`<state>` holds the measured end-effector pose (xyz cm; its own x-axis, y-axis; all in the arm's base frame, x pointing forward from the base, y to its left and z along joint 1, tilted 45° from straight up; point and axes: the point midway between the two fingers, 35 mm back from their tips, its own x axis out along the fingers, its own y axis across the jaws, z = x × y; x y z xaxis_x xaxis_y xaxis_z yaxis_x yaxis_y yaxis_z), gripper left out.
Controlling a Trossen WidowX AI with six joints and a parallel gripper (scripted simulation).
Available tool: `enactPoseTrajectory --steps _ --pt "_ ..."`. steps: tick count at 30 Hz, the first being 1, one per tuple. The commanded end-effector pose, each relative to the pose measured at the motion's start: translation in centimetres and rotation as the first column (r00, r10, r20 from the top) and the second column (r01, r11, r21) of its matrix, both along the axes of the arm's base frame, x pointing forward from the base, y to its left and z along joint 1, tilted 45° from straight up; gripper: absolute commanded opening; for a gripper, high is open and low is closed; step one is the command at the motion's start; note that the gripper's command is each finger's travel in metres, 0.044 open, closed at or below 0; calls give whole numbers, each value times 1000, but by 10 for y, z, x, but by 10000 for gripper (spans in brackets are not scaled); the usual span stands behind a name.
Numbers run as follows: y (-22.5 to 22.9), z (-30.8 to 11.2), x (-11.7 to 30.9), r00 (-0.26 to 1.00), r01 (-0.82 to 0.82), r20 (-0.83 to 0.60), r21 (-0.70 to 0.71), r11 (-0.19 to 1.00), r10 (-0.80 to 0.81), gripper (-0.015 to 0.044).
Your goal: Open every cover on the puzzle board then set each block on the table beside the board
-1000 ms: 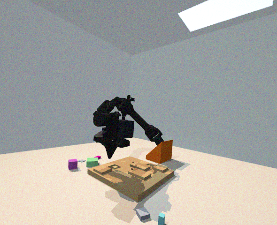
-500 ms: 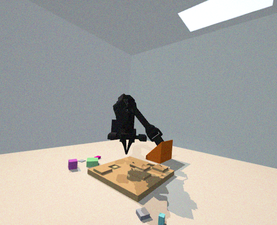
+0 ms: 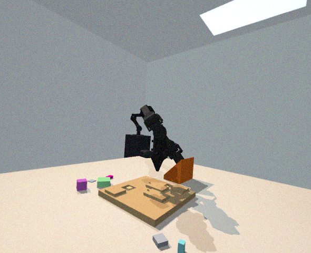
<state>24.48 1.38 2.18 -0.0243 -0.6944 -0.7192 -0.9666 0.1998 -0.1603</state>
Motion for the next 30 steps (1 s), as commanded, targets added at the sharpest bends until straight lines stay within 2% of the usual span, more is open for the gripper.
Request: enactPoseTrajectory --steps 1,4,30 --pt "-1 -4 -24 985 -121 -124 9 993 121 0" --pt "-1 -6 -33 972 -165 -168 15 986 165 0" --pt "-1 -6 -33 972 -165 -168 15 986 165 0"
